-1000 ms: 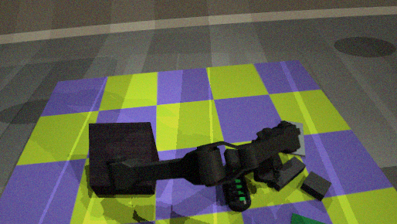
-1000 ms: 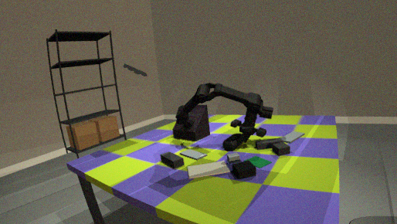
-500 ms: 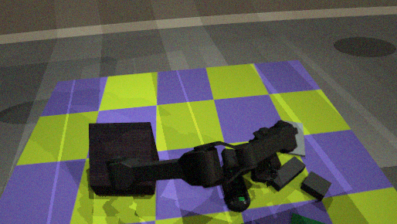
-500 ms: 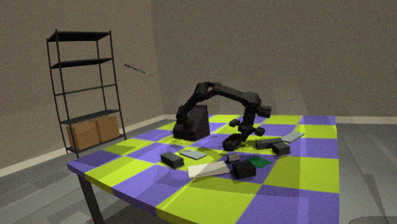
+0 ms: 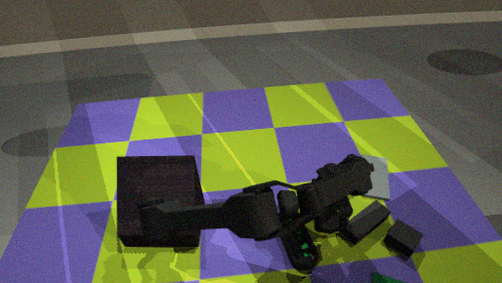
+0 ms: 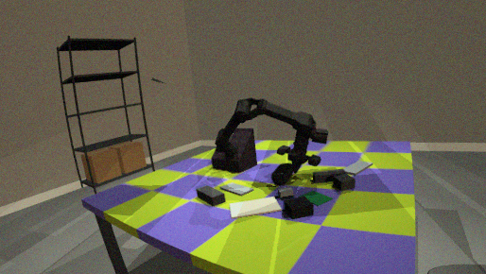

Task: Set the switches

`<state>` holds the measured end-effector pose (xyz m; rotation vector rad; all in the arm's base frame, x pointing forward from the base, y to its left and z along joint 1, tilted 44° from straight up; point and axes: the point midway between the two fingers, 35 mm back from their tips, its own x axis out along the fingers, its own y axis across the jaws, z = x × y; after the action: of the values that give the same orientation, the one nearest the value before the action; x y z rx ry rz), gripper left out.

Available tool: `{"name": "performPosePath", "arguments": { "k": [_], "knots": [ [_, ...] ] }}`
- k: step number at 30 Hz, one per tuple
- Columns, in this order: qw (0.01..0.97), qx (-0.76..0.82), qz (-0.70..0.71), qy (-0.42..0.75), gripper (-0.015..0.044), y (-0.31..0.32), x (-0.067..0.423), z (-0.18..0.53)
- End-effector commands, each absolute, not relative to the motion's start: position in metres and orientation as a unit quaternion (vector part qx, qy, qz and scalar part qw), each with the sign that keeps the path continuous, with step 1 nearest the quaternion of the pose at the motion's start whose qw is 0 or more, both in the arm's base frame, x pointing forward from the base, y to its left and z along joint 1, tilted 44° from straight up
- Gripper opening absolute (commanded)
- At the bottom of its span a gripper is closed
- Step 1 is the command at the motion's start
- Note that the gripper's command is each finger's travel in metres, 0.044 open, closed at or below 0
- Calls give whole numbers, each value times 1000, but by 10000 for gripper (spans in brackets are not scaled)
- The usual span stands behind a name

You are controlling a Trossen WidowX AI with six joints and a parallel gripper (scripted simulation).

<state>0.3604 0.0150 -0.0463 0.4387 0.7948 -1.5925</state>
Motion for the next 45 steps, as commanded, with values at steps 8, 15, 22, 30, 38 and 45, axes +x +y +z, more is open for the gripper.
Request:
{"name": "performPosePath", "arguments": {
  "k": [8, 15, 22, 30, 38, 45],
  "knots": [
    [602, 184, -695, 346, 0, 8, 341, -48],
    [602, 184, -695, 346, 0, 7, 333, -48],
    [602, 184, -696, 346, 0, 5, 325, -48],
    [602, 184, -696, 346, 0, 5, 325, -48],
    [602, 184, -696, 346, 0, 5, 325, -48],
    [602, 184, -696, 346, 0, 5, 325, -48]
  ]
}}
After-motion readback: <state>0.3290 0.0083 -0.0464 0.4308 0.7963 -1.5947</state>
